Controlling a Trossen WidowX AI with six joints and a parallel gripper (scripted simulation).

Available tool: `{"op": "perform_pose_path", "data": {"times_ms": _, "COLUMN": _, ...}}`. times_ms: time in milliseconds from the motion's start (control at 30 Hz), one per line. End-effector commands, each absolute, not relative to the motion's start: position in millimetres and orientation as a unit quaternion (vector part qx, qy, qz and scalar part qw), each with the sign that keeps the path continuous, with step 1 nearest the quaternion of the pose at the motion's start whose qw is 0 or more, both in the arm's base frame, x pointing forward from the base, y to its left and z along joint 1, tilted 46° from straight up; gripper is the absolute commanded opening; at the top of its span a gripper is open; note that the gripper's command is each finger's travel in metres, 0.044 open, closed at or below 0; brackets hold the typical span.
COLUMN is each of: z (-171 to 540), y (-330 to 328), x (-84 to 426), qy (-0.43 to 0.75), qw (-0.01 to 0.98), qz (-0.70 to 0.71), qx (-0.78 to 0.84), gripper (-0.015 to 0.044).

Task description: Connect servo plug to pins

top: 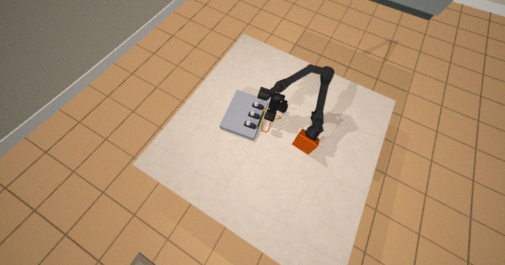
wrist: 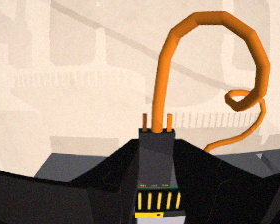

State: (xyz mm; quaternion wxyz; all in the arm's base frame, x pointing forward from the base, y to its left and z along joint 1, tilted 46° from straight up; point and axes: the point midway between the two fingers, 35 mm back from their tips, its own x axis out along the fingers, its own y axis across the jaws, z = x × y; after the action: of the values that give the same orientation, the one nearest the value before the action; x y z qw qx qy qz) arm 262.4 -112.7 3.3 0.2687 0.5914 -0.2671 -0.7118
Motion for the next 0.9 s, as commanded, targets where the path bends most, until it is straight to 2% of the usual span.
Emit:
{"op": "perform_pose_path", "data": {"times_ms": 0, "z": 1.9, "y": -112.0, "x": 266.7, "qy": -0.267, "qw": 0.269, "qz": -0.713, "qx": 0.59, "gripper": 0.0}}
{"op": "perform_pose_path", "data": {"times_ms": 867, "z": 2.2, "y": -115.9, "x": 273.9, "qy": -0.267, "qw": 0.269, "qz": -0.713, "qx": 0.59, "gripper": 0.0}}
